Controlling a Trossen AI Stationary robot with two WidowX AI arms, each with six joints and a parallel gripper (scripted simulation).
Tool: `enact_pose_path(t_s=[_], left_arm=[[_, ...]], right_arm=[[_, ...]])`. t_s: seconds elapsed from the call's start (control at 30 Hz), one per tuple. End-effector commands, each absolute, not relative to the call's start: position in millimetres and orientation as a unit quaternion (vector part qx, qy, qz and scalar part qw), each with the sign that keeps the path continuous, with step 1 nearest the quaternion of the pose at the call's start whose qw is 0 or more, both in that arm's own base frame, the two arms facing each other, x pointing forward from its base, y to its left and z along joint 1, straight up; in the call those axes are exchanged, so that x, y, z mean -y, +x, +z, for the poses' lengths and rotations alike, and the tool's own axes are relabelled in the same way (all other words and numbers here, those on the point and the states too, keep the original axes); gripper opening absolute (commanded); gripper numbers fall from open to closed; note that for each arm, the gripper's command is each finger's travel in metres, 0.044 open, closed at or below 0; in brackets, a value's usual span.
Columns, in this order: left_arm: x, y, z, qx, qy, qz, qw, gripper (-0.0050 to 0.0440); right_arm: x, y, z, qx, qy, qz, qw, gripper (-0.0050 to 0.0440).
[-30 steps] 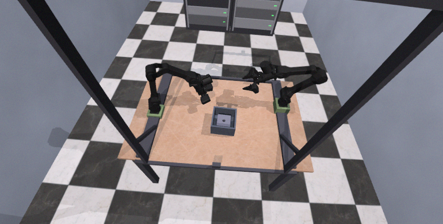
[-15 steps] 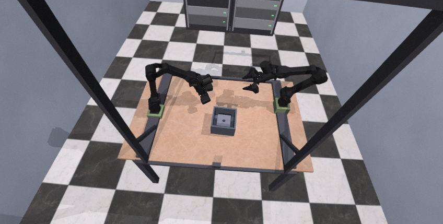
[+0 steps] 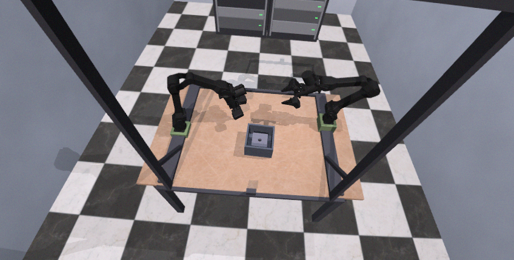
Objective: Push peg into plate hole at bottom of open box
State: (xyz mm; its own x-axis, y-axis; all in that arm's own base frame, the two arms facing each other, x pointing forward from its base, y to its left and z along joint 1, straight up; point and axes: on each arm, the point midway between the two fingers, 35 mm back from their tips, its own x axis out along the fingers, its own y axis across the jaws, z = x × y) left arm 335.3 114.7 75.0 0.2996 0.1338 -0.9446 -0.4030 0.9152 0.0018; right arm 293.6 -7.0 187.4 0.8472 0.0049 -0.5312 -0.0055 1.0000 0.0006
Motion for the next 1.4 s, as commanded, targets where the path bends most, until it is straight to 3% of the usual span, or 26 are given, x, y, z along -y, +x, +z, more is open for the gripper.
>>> enact_pose_path(t_s=[0.0,0.3,0.67,0.83,1.0,1.37], left_arm=[[-117.5,343.3,112.4,-0.542,-0.116,0.17,0.815,0.0026],[-113.2,362.4,121.2,-0.544,-0.115,0.165,0.815,0.0026],[-68.2,434.8,188.4,-0.513,-0.101,0.148,0.839,0.0026],[-25.9,456.8,199.4,-0.506,-0.085,0.138,0.847,0.0026],[40.9,472.6,183.5,-0.525,-0.087,0.126,0.837,0.0026],[58.6,485.1,167.2,-0.546,-0.116,0.159,0.815,0.0026]], right_arm=[[7.4,294.7,195.3,-0.266,-0.001,0.003,0.964,0.044],[-4.7,287.0,213.9,-0.258,-0.009,0.027,0.966,0.044],[-54.9,210.3,281.0,-0.237,-0.043,0.15,0.959,0.044],[-60.5,185.2,285.7,-0.248,-0.05,0.176,0.951,0.044],[-62.5,170.9,285.7,-0.258,-0.054,0.191,0.946,0.044],[-62.8,171.3,281.8,-0.264,-0.055,0.191,0.944,0.044]])
